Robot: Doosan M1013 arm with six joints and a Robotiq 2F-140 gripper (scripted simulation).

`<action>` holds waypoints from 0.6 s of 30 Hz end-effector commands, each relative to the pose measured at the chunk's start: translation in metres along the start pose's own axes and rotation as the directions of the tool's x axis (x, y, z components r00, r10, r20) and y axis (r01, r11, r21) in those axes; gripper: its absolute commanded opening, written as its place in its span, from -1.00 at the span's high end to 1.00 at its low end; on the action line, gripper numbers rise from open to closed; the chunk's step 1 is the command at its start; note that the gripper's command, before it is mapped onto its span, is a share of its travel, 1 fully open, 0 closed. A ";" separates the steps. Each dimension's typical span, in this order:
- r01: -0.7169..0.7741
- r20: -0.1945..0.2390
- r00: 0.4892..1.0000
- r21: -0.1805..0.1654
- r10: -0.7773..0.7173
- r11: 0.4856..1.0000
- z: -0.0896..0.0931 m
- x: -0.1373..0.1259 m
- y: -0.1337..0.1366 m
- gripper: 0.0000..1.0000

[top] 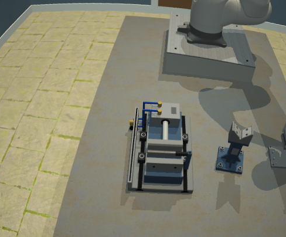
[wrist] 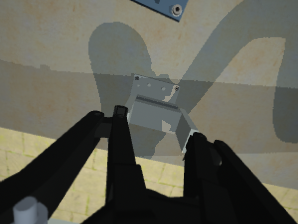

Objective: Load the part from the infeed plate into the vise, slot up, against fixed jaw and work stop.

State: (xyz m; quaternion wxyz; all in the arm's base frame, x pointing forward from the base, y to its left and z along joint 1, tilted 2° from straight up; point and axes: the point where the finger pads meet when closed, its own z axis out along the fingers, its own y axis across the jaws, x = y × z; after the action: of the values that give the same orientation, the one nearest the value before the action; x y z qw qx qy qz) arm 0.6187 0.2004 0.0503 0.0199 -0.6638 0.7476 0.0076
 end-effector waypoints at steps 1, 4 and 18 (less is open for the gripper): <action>0.002 -0.001 1.000 0.002 -0.002 1.000 -0.011 0.001 -0.002 1.00; 0.002 -0.001 1.000 0.002 -0.002 1.000 -0.023 0.001 -0.002 1.00; 0.002 -0.001 1.000 0.002 -0.002 1.000 -0.076 0.001 -0.002 1.00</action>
State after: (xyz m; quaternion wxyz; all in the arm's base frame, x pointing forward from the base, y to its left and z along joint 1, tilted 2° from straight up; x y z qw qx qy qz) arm 0.6177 0.1997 0.1180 0.0204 -0.6656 0.7460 0.0076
